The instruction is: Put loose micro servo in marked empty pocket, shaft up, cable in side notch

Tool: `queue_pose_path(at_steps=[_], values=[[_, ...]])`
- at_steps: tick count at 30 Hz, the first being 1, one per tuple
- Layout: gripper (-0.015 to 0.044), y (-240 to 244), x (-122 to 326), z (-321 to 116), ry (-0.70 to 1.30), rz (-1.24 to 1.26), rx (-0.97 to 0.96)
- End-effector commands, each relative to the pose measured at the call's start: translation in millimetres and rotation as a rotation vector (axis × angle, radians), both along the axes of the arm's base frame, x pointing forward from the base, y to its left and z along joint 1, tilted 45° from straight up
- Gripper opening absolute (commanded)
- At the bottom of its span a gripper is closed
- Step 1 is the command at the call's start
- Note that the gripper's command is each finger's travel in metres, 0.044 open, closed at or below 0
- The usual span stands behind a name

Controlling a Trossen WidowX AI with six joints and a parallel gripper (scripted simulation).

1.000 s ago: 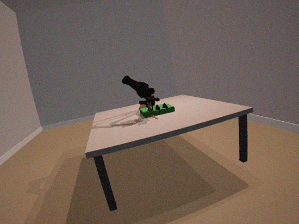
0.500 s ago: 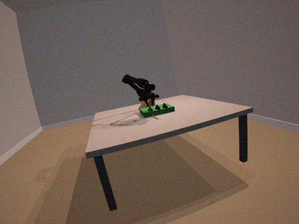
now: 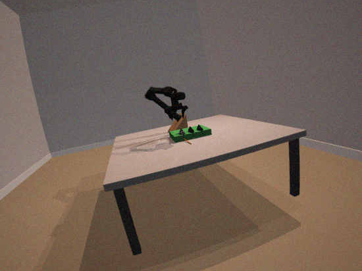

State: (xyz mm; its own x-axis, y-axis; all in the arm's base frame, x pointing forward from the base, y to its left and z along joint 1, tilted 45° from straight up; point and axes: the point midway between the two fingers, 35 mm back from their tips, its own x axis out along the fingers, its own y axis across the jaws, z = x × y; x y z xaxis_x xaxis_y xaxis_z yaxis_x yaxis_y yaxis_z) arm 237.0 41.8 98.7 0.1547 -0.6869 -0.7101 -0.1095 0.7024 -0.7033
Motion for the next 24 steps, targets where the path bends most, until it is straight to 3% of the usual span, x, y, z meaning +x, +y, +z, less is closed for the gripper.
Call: queue_pose_path(at_steps=[1, 9, 24], values=[[0.044, -1.5, -9.5, 2.5, -0.003, -0.014, 0.002], [0.044, 28.1, -13.0, 32.0, -0.001, -0.005, -0.004], [0.044, 29.0, -13.2, 33.0, -0.001, -0.005, -0.004]])
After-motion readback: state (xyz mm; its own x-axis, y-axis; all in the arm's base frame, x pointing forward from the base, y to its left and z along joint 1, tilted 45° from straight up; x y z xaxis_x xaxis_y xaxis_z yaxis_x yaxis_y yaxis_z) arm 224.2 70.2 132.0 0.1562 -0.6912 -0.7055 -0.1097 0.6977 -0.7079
